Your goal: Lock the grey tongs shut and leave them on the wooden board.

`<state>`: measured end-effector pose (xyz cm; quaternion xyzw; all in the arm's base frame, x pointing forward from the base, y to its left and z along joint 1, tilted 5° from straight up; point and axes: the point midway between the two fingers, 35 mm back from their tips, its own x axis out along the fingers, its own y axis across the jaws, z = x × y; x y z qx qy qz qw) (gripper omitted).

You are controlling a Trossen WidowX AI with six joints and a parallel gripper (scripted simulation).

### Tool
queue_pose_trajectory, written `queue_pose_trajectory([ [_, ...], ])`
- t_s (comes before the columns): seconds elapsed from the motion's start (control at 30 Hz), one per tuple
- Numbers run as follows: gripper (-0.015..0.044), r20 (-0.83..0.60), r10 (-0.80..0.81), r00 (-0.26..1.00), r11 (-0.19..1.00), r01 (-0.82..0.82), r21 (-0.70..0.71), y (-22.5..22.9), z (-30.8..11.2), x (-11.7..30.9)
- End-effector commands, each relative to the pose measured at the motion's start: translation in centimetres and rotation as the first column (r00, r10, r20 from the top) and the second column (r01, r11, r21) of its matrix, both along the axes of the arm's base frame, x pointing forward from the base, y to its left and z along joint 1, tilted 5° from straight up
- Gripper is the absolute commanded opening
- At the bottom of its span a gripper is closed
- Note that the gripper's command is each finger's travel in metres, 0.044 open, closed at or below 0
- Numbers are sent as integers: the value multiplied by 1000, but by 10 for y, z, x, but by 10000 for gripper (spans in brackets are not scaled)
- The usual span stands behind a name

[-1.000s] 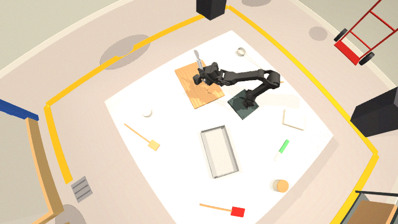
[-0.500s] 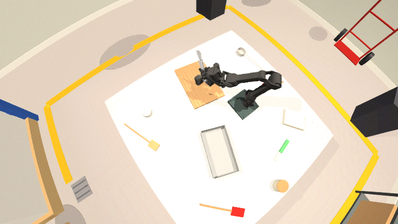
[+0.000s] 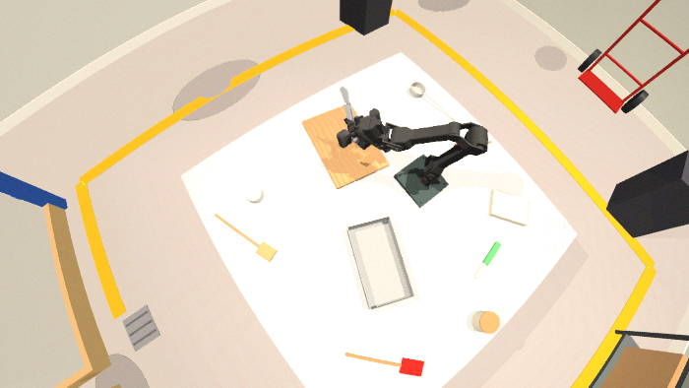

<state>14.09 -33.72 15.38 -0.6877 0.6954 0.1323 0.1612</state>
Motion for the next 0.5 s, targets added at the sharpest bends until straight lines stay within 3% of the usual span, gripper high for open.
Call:
queue_pose_trajectory([
  [0.0, -150, -2, -6, 1000, 1000, 6, -8, 0, 2, -1],
  [0.47, -150, -20, 8, 1000, 999, -7, 50, -9, 1, 4],
])
